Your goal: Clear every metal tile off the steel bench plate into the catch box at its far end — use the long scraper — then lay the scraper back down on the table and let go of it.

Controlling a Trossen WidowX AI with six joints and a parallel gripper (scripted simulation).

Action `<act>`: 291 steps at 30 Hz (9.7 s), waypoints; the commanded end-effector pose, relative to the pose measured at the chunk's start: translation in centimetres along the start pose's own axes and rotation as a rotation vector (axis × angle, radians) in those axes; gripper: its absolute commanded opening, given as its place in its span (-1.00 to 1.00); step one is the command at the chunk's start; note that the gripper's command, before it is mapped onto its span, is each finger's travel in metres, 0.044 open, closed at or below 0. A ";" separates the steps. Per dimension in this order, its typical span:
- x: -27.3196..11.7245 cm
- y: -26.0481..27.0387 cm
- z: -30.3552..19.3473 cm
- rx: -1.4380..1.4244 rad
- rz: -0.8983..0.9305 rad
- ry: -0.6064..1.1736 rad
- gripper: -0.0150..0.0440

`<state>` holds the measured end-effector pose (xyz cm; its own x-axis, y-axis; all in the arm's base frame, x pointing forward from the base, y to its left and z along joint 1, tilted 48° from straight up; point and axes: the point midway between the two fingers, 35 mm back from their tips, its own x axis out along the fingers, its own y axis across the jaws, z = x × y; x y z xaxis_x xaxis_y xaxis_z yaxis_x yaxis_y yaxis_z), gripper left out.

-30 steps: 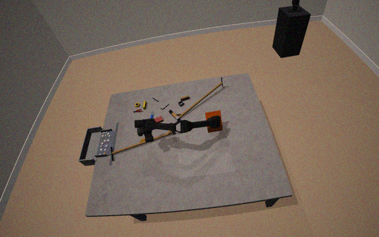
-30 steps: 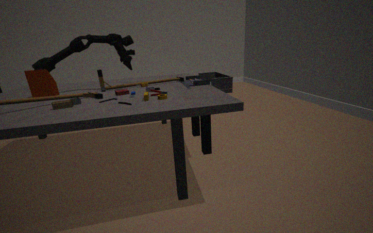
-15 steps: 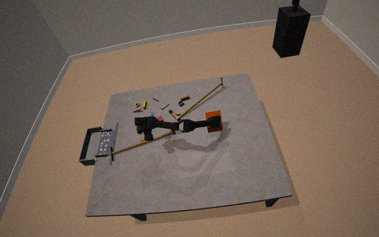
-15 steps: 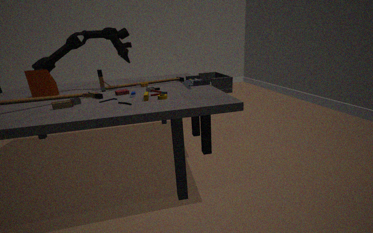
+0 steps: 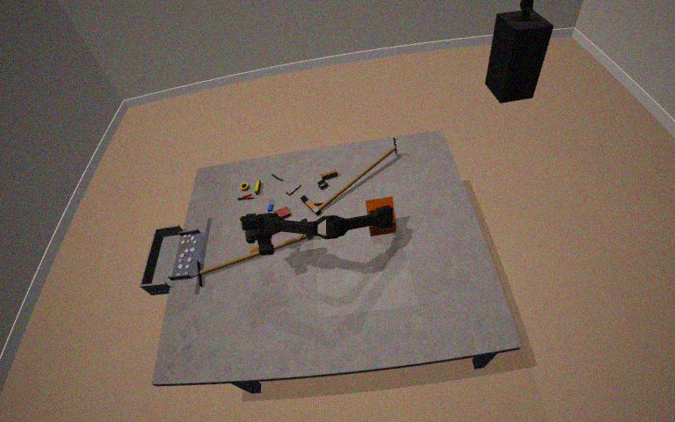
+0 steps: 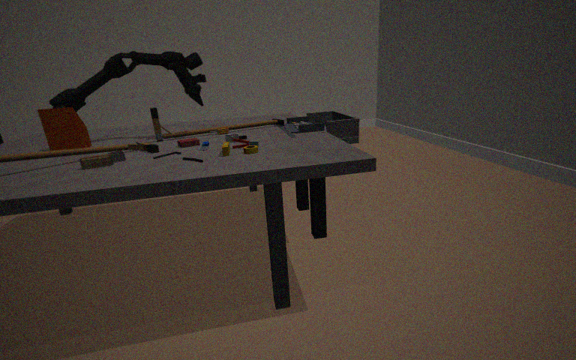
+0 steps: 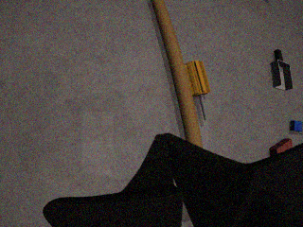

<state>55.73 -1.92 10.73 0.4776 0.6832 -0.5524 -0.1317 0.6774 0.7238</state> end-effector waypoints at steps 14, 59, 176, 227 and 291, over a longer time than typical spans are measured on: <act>4.3 -0.1 -1.7 0.006 -0.003 0.008 -0.49; 11.1 -0.7 -5.3 0.010 0.007 0.001 -0.49; 1.6 -5.6 -0.3 0.006 -0.001 -0.010 -0.49; 1.5 -5.6 -0.3 0.007 -0.002 -0.011 -0.49; 1.5 -5.7 -0.3 0.008 -0.002 -0.013 -0.49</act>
<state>56.93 -4.71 5.68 0.4889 0.6780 -0.5490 -0.1239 0.6769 0.7256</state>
